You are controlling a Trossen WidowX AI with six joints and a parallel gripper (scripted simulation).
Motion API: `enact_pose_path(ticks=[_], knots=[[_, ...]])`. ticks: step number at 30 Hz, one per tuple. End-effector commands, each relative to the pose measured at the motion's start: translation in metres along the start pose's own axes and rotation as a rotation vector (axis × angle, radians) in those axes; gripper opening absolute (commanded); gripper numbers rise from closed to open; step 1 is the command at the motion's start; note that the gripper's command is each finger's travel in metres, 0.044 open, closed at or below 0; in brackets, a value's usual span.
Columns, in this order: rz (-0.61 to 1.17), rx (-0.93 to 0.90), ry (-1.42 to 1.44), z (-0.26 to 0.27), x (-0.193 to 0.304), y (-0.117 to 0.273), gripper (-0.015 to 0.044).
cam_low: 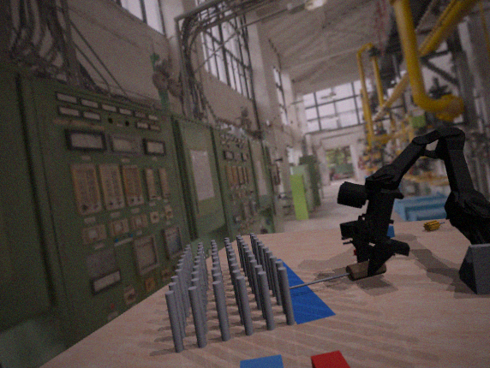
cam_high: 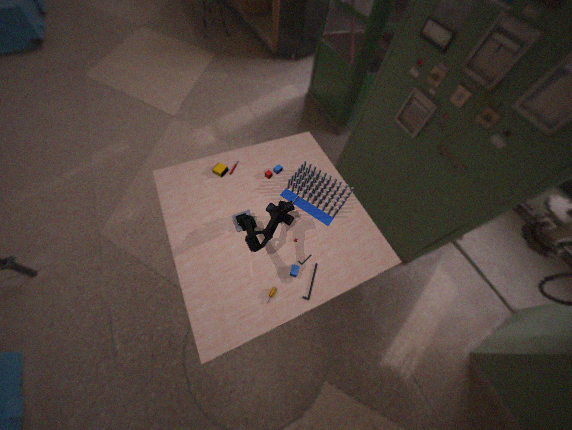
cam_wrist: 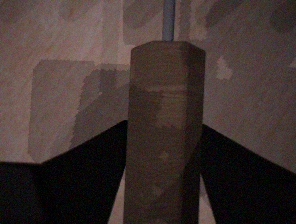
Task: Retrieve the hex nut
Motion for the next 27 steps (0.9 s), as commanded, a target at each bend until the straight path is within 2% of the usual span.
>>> enact_pose_path(ticks=[1,16,27], knots=[[-0.008,0.003,-0.006,-0.001,-0.004,0.004,0.0000],[-0.008,0.004,-0.009,-0.003,-0.007,0.013,0.0000],[-0.007,0.003,-0.007,-0.002,0.016,0.030,0.0000]])
Point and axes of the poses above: the point midway between the two fingers, 35 mm back from their tips, its own y axis back along the fingers, its own z axis across the jaws, x = y × z, the point moved 4 cm from there along y, back along the fingers, and after that the axes turned 3 degrees about -y, right-handed, at the moved point
